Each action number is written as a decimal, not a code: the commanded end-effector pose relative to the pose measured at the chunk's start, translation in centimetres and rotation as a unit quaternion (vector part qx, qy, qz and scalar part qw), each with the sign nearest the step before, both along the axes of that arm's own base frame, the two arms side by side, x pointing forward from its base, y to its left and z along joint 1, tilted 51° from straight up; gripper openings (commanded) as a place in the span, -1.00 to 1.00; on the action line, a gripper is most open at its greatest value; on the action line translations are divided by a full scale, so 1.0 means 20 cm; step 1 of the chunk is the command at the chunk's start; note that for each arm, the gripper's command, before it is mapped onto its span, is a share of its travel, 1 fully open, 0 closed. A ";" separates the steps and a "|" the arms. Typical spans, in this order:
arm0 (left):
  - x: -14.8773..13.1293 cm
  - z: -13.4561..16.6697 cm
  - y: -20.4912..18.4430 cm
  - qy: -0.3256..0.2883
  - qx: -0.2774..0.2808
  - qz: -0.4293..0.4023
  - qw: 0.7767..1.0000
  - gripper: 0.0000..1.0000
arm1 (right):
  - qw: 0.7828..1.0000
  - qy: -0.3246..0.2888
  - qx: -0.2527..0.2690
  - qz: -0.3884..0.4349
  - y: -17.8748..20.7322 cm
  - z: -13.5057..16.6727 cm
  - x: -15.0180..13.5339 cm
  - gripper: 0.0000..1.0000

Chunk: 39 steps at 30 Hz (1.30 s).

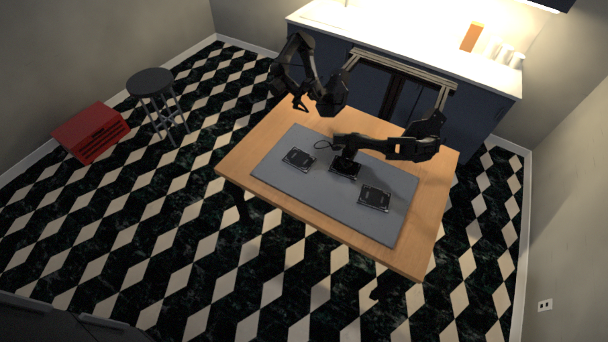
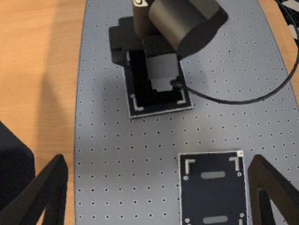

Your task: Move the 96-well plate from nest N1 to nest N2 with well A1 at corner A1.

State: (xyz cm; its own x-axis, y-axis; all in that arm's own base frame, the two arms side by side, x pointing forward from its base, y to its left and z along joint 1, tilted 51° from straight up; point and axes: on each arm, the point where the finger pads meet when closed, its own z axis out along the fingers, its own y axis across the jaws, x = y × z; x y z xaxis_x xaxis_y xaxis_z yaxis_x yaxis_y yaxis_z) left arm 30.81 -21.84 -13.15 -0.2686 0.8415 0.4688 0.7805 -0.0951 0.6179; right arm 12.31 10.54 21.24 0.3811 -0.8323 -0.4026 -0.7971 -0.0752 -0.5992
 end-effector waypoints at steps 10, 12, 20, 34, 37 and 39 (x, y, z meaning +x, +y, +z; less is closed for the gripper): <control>0.05 -0.04 -0.03 -0.009 -0.009 -0.017 1.000 1.00 | 1.000 -0.016 0.006 0.010 0.01 0.05 -0.04 1.00; 0.05 -0.05 -0.01 -0.006 -0.006 -0.017 1.000 1.00 | 1.000 -0.016 0.006 0.010 0.01 0.05 -0.04 1.00; 0.08 -0.07 0.00 -0.007 -0.008 -0.017 1.000 1.00 | 1.000 -0.016 0.006 0.010 0.01 0.05 -0.04 1.00; 0.11 -0.09 0.02 -0.009 -0.010 -0.017 1.000 1.00 | 1.000 -0.016 0.006 0.010 0.01 0.05 -0.04 1.00; 0.11 -0.09 0.02 -0.009 -0.010 -0.017 1.000 1.00 | 1.000 -0.016 0.006 0.010 0.01 0.05 -0.04 1.00; 0.11 -0.09 0.02 -0.010 -0.010 -0.016 1.000 0.94 | 1.000 -0.016 0.006 0.010 0.01 0.05 -0.04 1.00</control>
State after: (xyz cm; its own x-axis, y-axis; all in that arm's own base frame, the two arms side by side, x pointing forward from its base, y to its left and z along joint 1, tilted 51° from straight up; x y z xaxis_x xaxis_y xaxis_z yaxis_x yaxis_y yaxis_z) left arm 33.35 -20.93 -15.13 -0.2641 0.8522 0.4517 0.7765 -0.0900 0.6237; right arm 12.30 10.53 21.23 0.3807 -0.8325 -0.4024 -0.7974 -0.0752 -0.5988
